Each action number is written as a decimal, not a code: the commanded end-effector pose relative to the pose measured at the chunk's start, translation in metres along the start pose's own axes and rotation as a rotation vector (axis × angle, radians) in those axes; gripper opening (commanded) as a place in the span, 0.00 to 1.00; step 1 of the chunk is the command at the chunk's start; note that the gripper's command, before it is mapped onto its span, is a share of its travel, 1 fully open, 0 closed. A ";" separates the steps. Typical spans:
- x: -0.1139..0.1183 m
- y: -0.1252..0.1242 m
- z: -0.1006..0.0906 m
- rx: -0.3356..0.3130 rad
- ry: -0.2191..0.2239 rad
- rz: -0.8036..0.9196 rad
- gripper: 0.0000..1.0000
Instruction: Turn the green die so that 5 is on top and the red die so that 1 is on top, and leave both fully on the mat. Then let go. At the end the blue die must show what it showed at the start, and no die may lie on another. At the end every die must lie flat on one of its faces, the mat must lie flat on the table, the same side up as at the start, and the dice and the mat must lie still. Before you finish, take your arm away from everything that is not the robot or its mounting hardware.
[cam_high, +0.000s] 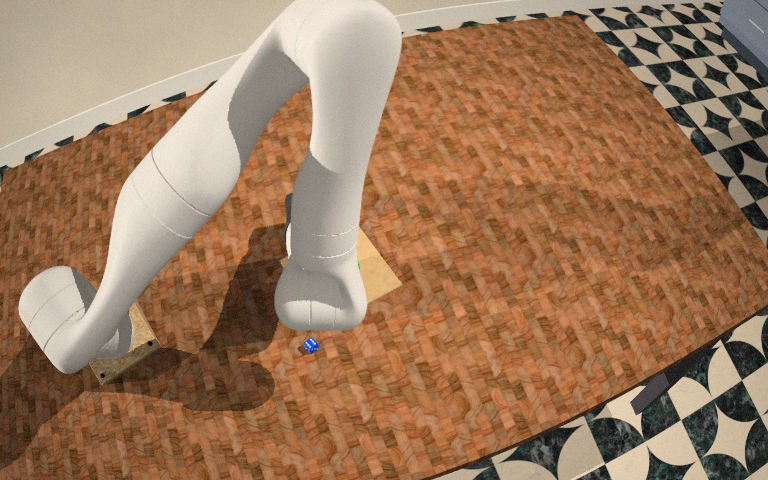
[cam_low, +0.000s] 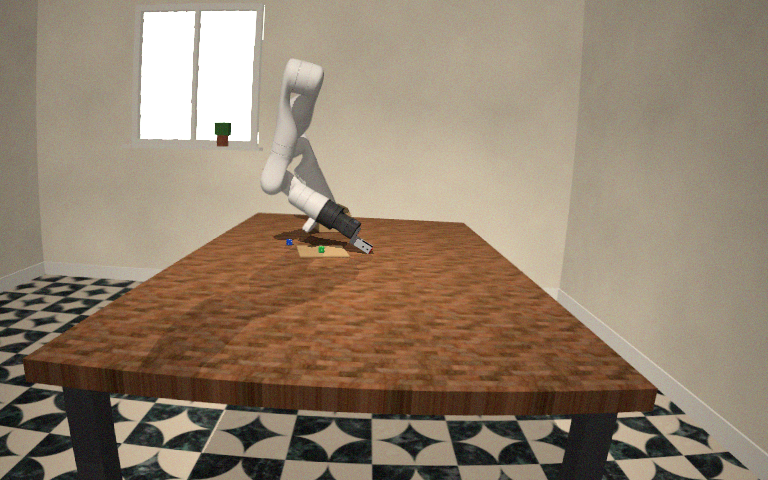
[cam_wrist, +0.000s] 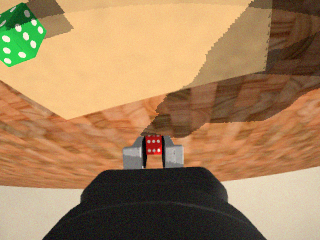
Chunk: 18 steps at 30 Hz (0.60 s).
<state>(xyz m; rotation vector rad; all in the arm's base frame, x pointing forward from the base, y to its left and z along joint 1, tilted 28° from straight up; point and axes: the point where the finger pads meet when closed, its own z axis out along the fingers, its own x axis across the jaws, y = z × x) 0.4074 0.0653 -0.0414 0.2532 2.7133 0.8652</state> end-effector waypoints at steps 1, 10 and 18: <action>0.000 0.001 0.000 -0.001 0.000 -0.001 0.34; 0.000 0.001 0.000 -0.001 0.000 -0.001 0.34; 0.000 0.001 0.000 -0.001 0.000 -0.001 0.40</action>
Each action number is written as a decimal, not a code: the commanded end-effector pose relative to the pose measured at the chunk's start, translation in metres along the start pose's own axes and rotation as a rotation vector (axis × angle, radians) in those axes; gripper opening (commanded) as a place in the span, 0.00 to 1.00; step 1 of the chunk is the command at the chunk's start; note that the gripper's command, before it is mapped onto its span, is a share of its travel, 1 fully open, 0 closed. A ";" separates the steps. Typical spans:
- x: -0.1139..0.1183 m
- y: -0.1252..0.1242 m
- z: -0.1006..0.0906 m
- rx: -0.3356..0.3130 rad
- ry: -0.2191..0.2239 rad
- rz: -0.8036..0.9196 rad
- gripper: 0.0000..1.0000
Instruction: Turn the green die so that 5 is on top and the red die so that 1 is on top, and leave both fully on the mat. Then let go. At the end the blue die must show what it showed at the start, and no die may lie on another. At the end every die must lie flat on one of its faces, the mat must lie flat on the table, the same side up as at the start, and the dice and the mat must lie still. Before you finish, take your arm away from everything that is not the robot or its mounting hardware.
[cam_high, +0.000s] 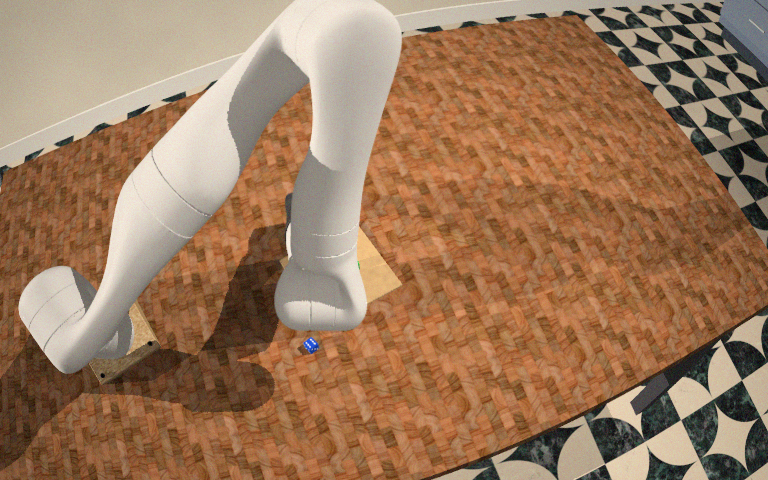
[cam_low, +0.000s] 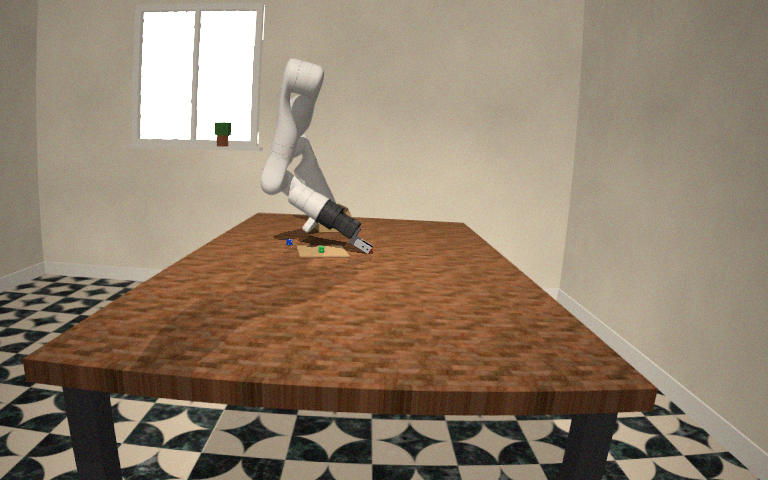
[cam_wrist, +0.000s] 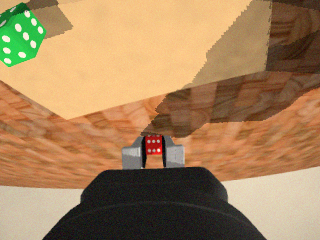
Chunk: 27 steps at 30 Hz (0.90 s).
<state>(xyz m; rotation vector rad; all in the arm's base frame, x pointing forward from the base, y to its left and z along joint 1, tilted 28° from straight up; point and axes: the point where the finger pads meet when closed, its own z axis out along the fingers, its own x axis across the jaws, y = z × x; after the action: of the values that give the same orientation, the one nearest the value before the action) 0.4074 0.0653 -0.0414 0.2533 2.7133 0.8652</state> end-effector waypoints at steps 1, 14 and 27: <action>0.000 0.001 0.000 -0.001 0.000 -0.001 0.40; 0.000 0.001 0.000 -0.001 0.000 -0.001 0.64; 0.000 0.001 0.000 -0.001 0.000 -0.001 0.64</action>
<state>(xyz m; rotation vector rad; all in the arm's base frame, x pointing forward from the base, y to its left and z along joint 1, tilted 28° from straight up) 0.4074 0.0653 -0.0414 0.2533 2.7133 0.8652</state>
